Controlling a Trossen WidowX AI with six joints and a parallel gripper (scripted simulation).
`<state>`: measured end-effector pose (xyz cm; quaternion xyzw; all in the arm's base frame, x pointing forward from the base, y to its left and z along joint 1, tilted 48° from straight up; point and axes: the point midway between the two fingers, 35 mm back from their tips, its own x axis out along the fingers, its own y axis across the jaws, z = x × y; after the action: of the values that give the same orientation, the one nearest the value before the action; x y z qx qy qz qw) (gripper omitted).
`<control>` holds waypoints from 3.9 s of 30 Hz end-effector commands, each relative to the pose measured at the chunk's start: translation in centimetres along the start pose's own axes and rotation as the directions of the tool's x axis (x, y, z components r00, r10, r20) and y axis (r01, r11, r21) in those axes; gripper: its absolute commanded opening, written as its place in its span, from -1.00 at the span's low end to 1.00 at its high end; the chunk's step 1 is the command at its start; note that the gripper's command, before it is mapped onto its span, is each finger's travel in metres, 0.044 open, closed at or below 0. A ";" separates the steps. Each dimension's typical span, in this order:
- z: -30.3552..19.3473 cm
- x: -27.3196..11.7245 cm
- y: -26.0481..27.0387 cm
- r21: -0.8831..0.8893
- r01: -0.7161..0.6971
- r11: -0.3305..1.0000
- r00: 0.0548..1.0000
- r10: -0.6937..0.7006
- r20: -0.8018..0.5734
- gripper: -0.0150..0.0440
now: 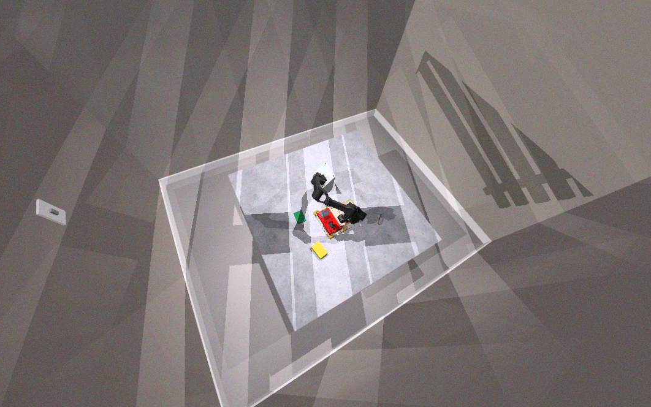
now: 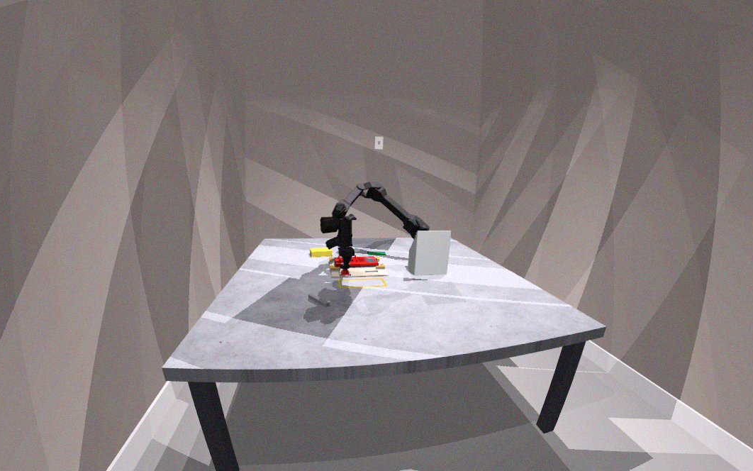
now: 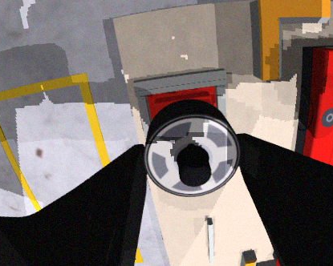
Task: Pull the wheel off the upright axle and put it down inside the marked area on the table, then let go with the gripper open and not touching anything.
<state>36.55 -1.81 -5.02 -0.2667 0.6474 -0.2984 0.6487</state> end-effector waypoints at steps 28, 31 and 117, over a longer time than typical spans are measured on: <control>0.0 -1.5 0.2 -0.006 -0.001 1.000 1.000 0.001 0.008 -0.49; 0.0 -1.6 0.2 -0.007 -0.001 1.000 1.000 0.001 0.009 -0.49; -6.4 -6.5 9.9 -0.012 -0.005 1.000 1.000 0.005 0.012 -0.49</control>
<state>30.88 10.31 -7.61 -0.2747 0.6439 -0.2874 0.6537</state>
